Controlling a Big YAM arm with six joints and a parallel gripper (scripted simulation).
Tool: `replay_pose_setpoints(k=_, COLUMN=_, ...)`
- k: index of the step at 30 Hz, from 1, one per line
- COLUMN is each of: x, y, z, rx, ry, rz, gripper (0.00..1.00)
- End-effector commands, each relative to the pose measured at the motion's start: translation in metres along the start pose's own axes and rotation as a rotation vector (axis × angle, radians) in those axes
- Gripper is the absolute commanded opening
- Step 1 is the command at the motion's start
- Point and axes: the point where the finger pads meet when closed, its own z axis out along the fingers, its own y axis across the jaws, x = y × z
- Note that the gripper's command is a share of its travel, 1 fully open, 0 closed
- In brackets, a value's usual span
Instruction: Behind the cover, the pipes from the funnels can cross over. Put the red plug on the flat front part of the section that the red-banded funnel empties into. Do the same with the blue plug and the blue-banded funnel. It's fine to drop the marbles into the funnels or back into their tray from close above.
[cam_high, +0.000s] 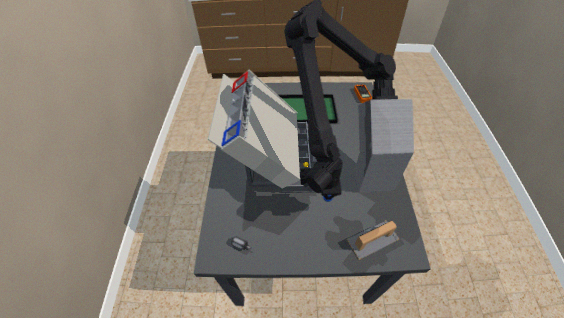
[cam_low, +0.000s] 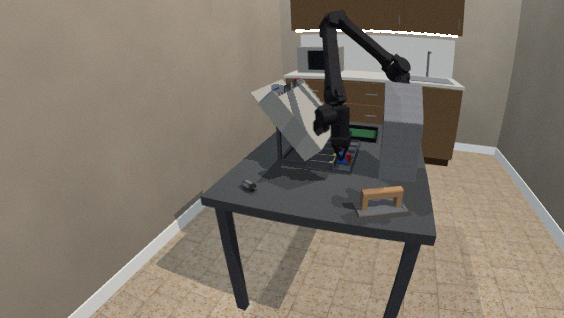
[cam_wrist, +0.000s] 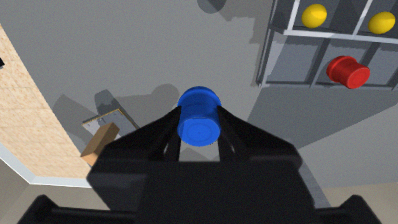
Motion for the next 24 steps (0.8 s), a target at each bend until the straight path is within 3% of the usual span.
replay_pose_setpoints(k=1, x=-0.019, y=0.009, z=-0.015, rx=-0.033, ry=-0.048, rz=0.034, gripper=0.0)
replay_pose_setpoints(k=3, x=-0.015, y=-0.003, z=-0.008, rx=-0.025, ry=-0.023, rz=0.03, gripper=0.0)
replay_pose_setpoints(k=14, x=-0.013, y=-0.063, z=-0.006, rx=-0.021, ry=-0.023, rz=0.03, gripper=0.0)
replay_pose_setpoints(k=16, x=-0.013, y=-0.063, z=-0.006, rx=-0.021, ry=-0.023, rz=0.03, gripper=0.0)
replay_pose_setpoints(k=24, x=-0.011, y=-0.116, z=-0.005, rx=-0.018, ry=-0.023, rz=0.03, gripper=0.0)
